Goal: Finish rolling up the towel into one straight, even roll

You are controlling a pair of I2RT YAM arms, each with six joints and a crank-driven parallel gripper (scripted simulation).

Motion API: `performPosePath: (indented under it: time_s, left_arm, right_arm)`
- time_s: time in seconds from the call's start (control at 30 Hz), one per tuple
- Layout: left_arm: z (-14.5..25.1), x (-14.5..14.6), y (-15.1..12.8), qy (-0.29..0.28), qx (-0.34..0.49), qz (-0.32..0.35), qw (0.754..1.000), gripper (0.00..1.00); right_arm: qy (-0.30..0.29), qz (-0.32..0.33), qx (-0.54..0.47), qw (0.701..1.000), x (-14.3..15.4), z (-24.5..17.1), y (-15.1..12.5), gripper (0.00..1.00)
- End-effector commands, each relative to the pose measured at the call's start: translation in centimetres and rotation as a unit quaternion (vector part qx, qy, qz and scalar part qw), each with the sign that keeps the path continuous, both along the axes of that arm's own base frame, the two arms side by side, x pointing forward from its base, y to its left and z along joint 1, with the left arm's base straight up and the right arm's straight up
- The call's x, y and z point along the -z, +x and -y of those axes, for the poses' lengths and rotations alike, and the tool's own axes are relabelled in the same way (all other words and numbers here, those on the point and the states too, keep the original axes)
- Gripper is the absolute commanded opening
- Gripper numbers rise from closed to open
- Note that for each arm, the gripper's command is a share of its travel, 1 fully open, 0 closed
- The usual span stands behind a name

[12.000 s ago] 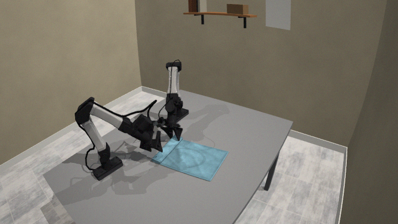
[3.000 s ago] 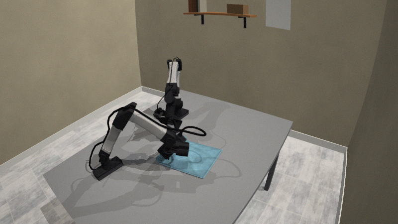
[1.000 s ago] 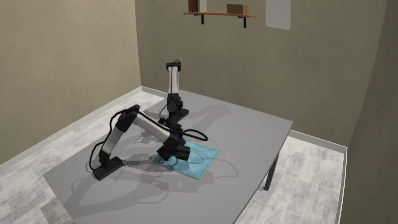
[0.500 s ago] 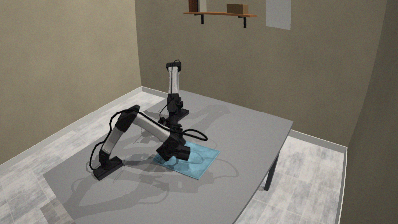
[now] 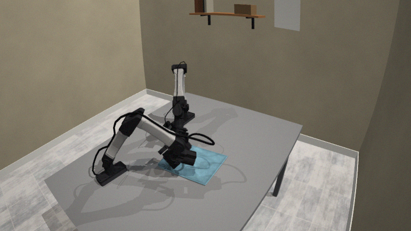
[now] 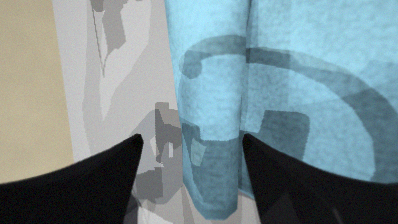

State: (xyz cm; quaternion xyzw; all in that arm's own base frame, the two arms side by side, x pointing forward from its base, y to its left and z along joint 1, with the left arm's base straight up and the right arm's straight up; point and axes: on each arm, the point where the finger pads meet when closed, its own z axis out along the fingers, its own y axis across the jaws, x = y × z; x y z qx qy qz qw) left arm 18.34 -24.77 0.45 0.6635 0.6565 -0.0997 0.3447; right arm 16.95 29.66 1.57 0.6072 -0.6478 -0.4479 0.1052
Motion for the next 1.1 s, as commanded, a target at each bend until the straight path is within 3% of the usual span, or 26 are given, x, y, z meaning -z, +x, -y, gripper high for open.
performPosePath:
  time_s: [0.0, 0.23, 0.47, 0.7, 0.87, 1.07]
  left_arm:
    - [0.8, -0.8, 0.7, -0.014, -0.006, 0.005, 1.000, 0.33]
    - [0.8, -0.8, 0.7, -0.017, -0.006, -0.024, 1.000, 0.33]
    - [0.8, -1.0, 0.7, -0.026, -0.007, -0.096, 0.995, 0.33]
    - [0.8, -1.1, 0.7, -0.034, -0.008, -0.164, 0.986, 0.33]
    - [0.8, -1.3, 0.7, -0.042, -0.009, -0.238, 0.970, 0.33]
    - [0.8, -1.5, 0.7, -0.052, -0.010, -0.328, 0.943, 0.33]
  right_arm:
    - [0.006, 0.000, 0.000, 1.000, -0.9, 0.0, 0.5, 0.85]
    - [0.006, 0.000, 0.000, 1.000, -2.3, 1.1, 2.2, 0.85]
    - [0.006, 0.000, 0.000, 1.000, -4.3, 2.7, 4.6, 0.85]
    - [0.008, 0.006, 0.000, 1.000, -4.6, 2.9, 4.9, 0.86]
    - [0.024, 0.063, 0.000, 0.998, -4.6, 2.7, 4.4, 0.88]
    - [0.058, 0.187, 0.000, 0.981, -4.6, 2.2, 3.3, 0.90]
